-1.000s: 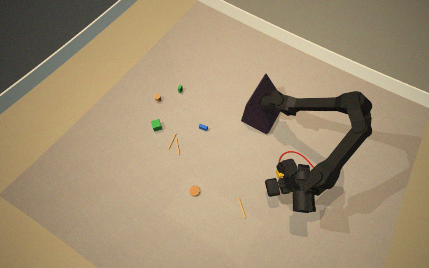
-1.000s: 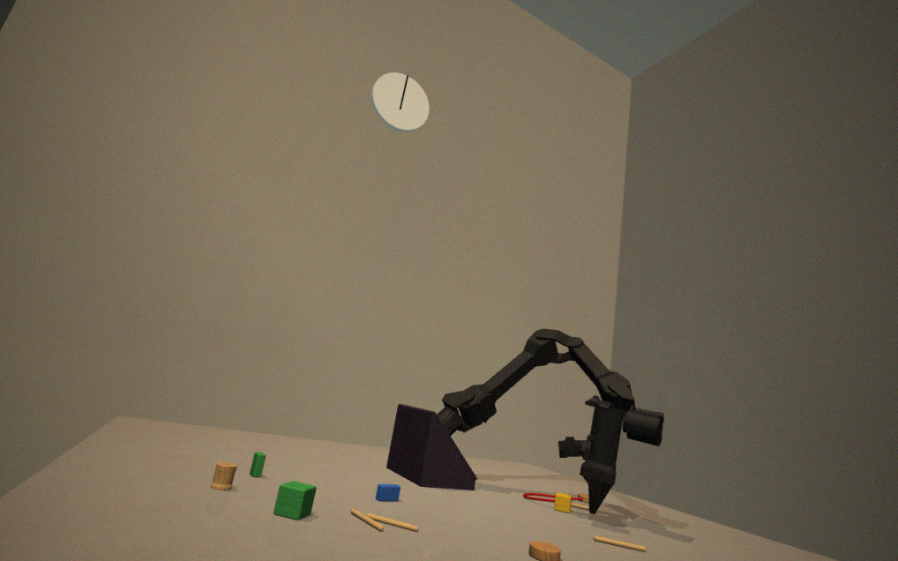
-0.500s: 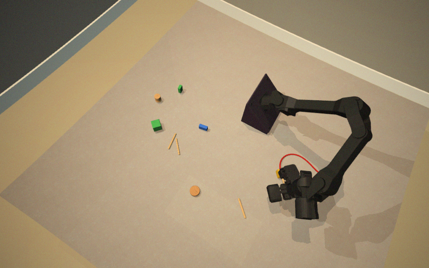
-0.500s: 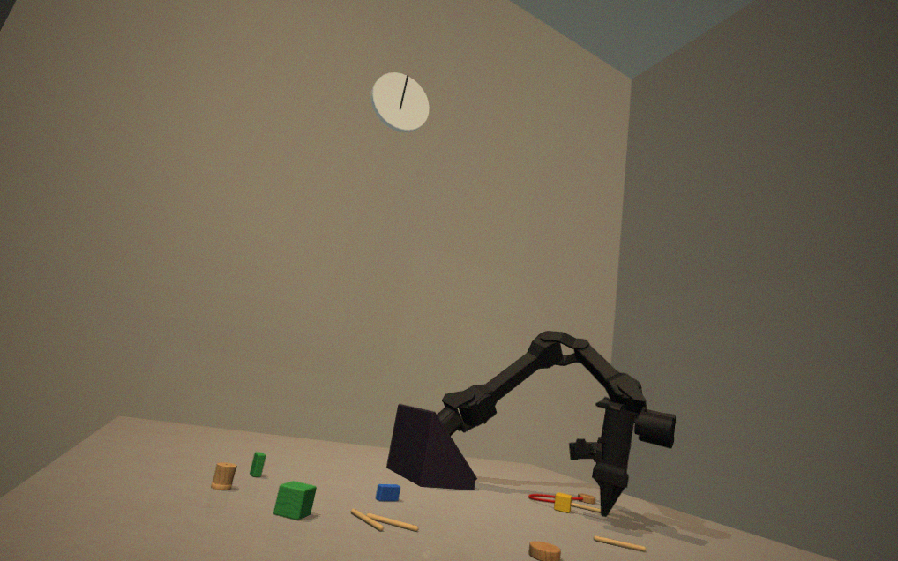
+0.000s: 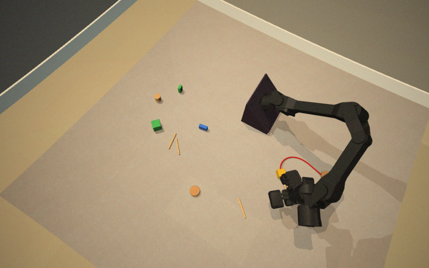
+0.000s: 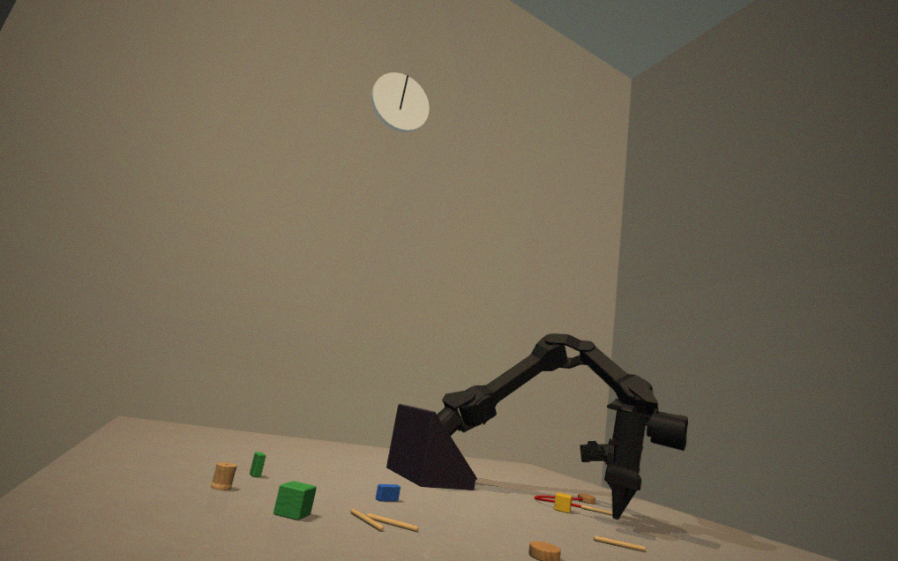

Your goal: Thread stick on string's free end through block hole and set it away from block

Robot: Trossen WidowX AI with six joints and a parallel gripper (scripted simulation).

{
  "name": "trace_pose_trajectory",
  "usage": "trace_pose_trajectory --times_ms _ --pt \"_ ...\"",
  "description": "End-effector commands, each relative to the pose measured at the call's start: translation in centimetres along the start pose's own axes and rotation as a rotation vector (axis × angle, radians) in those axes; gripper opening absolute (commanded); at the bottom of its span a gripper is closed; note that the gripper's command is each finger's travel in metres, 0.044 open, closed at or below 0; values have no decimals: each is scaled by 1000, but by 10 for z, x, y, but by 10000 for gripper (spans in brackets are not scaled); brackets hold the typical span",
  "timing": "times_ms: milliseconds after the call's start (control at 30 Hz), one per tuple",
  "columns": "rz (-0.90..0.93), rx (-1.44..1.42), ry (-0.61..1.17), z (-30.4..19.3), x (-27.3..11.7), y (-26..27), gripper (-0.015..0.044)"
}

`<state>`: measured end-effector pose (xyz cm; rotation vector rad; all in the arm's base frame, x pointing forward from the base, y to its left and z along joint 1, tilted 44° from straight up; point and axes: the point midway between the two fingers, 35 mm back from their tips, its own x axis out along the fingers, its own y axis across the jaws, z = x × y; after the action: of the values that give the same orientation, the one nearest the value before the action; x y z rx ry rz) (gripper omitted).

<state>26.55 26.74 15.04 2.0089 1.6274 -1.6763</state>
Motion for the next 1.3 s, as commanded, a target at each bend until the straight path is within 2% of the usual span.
trace_pose_trajectory --times_ms 0,433,633,1167,1267 --pt "0 7 -5 -6 1 2 0" --pt "0 8 -5 -20 -4 2 0" --pt "22 4 -5 -34 7 1 0" --pt "23 4 -5 -34 8 1 0" --pt "19 8 -6 -33 5 1 79"
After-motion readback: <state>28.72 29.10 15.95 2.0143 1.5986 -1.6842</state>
